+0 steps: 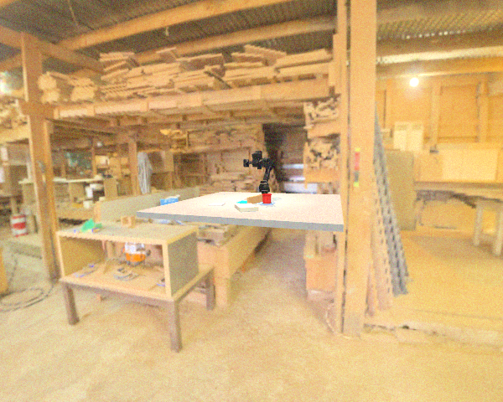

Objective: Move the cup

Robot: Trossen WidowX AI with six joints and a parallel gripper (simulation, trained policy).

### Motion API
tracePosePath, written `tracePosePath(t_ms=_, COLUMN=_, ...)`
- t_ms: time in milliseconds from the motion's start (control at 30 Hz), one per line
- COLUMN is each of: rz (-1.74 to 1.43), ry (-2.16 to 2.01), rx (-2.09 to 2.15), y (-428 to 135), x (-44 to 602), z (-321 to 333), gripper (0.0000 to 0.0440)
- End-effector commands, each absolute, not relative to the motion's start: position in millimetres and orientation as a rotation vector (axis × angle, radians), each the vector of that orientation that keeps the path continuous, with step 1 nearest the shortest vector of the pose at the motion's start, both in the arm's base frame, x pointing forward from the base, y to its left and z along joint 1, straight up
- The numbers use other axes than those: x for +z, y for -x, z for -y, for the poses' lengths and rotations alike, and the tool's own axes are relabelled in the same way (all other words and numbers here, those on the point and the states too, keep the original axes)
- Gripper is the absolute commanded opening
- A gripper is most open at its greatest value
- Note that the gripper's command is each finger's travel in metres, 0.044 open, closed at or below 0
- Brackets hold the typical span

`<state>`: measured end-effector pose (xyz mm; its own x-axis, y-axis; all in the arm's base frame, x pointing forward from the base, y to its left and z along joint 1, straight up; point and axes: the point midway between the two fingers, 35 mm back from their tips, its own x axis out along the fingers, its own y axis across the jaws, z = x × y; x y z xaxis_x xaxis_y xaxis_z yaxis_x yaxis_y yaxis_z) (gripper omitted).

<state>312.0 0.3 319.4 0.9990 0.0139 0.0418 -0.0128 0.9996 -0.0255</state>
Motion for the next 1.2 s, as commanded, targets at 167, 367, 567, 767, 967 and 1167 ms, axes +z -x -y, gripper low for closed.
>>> tracePosePath(t_ms=167, rz=0.031, ry=0.025, rx=0.019, y=-312.8, x=323.1, z=-2.5, gripper=0.0243)
tracePosePath(t_ms=367, rz=-0.001, ry=0.014, rx=0.023, y=-314.7, x=324.0, z=-4.8, gripper=0.0085)
tracePosePath(t_ms=567, rz=-0.053, ry=-0.019, rx=0.028, y=-318.7, x=322.7, z=-8.2, gripper=0.0025)
tracePosePath(t_ms=767, rz=-0.102, ry=-0.069, rx=0.04, y=-323.0, x=325.5, z=-14.2, gripper=0.0142)
tracePosePath(t_ms=967, rz=-0.16, ry=-0.121, rx=0.055, y=-327.3, x=326.1, z=-21.5, gripper=0.0139)
tracePosePath(t_ms=1167, rz=-0.226, ry=-0.175, rx=0.064, y=-331.6, x=325.1, z=-28.8, gripper=0.0126)
